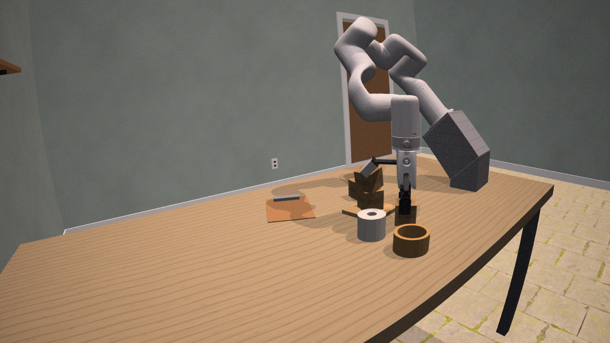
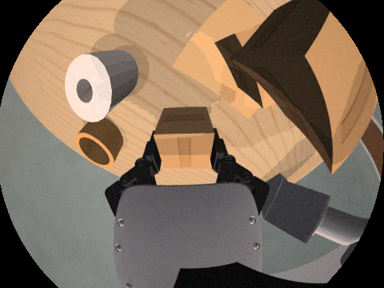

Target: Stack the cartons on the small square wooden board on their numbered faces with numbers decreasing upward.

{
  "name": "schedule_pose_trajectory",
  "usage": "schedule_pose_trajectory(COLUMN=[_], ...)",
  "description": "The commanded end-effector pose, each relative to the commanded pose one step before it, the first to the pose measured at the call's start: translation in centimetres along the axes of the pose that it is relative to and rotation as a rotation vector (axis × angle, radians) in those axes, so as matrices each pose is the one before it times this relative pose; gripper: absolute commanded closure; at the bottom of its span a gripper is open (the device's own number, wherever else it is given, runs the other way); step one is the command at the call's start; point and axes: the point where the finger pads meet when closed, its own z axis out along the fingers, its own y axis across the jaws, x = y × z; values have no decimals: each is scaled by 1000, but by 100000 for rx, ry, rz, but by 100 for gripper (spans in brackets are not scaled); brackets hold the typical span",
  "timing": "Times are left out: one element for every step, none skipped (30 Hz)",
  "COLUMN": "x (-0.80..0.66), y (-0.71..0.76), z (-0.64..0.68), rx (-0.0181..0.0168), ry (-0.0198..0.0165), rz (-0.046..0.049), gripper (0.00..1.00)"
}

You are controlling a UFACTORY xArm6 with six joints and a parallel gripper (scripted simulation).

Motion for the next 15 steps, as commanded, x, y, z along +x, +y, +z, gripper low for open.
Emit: schedule_pose_trajectory(x=[-559,14,10,-15,23,94,0,0,23,-42,-113,47,58,30,17], y=[996,-22,-24,-9,-29,-68,0,0,-11,22,79,-41,-47,-17,0], z=[724,-511,-855,-1193,-1460,-1640,0,0,-1750,-1780,-1668,-1207,-1004,-1200,-865], rx=[-2230,2,9,23,1,-44,0,0,-21,26,50,-17,-32,-17,-8], ry=[-1110,38,43,15,69,141,0,0,-5,-68,-208,126,136,30,-9], rz=[-321,15,18,10,26,49,0,0,-5,-29,-93,54,63,14,-4], gripper=[100,100,100,100,100,100,100,100,100,100,100,100,100,100,100])
